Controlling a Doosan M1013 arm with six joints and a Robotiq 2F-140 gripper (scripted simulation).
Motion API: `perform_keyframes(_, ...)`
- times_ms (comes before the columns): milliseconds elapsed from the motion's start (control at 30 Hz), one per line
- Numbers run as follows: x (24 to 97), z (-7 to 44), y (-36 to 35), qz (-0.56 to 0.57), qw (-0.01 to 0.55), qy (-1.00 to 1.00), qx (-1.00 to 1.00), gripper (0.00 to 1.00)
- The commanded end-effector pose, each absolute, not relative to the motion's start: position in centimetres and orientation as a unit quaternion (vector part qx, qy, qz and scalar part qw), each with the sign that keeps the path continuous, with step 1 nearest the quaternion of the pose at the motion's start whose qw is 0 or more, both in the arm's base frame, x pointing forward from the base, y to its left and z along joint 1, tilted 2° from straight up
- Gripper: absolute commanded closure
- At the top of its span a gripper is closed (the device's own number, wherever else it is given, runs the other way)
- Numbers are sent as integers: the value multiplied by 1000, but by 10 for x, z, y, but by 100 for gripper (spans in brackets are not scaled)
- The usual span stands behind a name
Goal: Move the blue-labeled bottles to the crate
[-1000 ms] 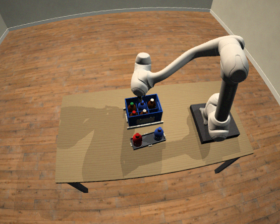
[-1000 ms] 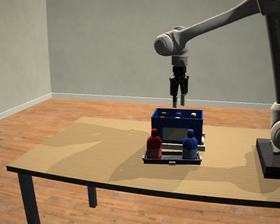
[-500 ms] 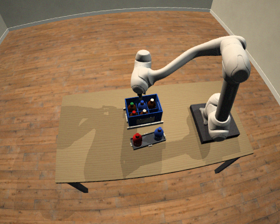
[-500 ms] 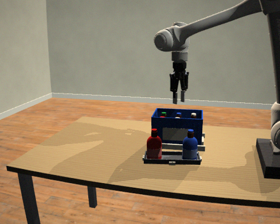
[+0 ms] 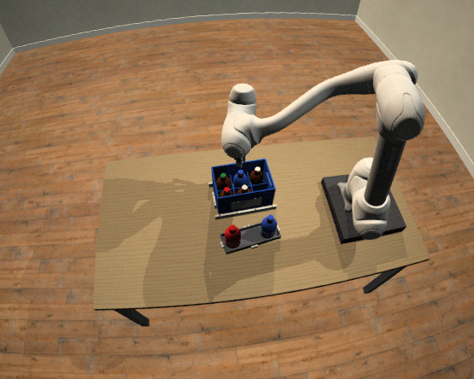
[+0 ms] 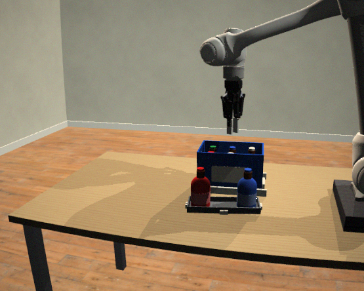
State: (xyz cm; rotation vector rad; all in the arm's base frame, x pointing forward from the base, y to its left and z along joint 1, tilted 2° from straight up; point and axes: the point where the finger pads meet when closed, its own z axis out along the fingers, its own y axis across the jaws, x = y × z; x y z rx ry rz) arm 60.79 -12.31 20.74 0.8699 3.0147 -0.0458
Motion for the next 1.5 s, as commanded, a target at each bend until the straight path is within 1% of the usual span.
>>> perform_keyframes(0,608,208,-123,-15,2,961,277,100)
perform_keyframes(1000,608,208,-122,-15,2,961,277,100)
perform_keyframes(1067,605,208,-106,-14,2,961,277,100)
perform_keyframes(1167,587,207,-37,-14,2,961,277,100)
perform_keyframes(1200,581,207,-25,-14,2,961,277,100)
perform_keyframes(1267,581,207,-25,-14,2,961,277,100)
perform_keyframes(1300,564,205,19,-14,2,961,277,100)
perform_keyframes(1467,527,202,76,-14,2,961,277,100)
